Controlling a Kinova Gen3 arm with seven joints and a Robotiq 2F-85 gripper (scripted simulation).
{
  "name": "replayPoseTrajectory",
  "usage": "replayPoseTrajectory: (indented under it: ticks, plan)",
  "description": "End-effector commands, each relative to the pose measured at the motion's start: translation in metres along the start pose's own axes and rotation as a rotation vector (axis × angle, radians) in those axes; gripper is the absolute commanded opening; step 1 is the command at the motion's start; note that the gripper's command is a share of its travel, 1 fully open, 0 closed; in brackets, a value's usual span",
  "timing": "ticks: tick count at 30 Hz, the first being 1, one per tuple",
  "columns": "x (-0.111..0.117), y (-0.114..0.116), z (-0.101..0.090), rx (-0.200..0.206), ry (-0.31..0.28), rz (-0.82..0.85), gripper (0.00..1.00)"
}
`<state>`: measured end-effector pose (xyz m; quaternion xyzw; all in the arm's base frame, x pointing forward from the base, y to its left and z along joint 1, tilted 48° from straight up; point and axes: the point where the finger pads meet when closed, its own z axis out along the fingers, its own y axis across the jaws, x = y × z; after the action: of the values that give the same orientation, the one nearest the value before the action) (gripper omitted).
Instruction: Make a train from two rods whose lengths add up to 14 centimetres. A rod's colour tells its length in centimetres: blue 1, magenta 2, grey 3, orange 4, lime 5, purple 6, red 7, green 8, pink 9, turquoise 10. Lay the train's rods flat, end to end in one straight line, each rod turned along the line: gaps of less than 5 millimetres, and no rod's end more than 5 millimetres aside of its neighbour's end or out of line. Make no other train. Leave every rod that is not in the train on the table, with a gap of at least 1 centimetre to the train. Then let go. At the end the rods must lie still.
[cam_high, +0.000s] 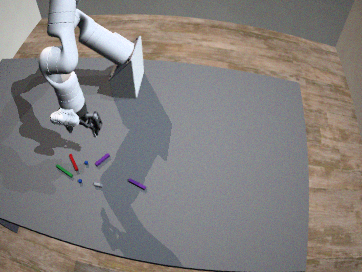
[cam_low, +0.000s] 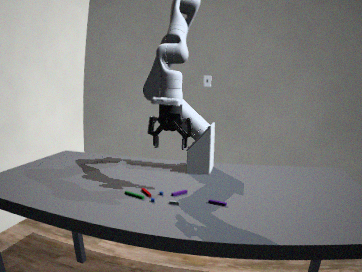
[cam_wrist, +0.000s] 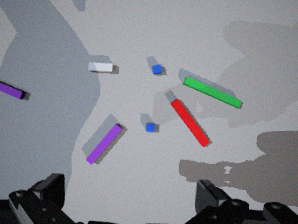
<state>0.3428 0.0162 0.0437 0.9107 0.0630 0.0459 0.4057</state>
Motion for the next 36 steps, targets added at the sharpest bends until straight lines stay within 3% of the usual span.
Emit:
replayPoseTrajectory:
  ticks: [1, 8, 14, 16, 22, 36]
  plan:
    - [0.0, 0.0, 0.0, 0.001, 0.001, 0.0, 1.0]
    - [0.001, 0.002, 0.008, 0.008, -0.002, 0.079, 1.0]
    - [0.001, 0.017, 0.049, 0.022, -0.012, 0.46, 1.0]
    - [0.001, 0.017, 0.049, 0.022, -0.012, 0.46, 1.0]
    - [-0.001, 0.038, 0.08, 0.006, -0.008, 0.762, 1.0]
    - [-0.001, 0.04, 0.082, 0.005, -0.007, 0.783, 1.0]
